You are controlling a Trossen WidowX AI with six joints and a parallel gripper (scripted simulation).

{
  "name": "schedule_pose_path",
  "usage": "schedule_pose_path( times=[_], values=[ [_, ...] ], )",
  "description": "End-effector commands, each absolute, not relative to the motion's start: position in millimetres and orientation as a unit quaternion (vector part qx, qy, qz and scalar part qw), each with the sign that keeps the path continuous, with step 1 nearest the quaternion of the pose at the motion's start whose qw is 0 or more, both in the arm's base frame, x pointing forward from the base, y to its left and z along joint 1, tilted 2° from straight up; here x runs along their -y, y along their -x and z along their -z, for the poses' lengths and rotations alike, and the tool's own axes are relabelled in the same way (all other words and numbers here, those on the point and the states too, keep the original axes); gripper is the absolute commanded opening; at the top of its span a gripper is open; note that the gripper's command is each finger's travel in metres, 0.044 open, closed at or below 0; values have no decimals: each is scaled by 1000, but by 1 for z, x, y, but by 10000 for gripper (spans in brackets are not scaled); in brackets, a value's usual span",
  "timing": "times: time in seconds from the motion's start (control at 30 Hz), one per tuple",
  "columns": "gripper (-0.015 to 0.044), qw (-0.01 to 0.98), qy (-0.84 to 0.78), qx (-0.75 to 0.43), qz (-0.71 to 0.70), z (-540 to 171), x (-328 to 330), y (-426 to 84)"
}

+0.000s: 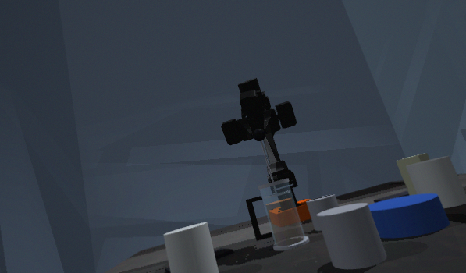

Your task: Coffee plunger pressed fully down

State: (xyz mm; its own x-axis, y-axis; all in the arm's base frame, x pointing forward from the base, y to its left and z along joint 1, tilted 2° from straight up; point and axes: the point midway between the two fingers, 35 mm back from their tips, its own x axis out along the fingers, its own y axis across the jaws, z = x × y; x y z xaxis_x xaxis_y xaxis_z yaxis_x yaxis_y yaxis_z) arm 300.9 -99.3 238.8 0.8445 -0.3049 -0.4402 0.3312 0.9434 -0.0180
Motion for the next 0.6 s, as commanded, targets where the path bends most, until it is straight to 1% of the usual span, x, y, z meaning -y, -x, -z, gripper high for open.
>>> schedule_pose_path(
  times=[0.0, 0.57],
  values=[
    [117, 959, -28, -231, 164, -227, 100, -302],
    [117, 959, -28, -230, 164, -200, 102, -307]
  ],
)
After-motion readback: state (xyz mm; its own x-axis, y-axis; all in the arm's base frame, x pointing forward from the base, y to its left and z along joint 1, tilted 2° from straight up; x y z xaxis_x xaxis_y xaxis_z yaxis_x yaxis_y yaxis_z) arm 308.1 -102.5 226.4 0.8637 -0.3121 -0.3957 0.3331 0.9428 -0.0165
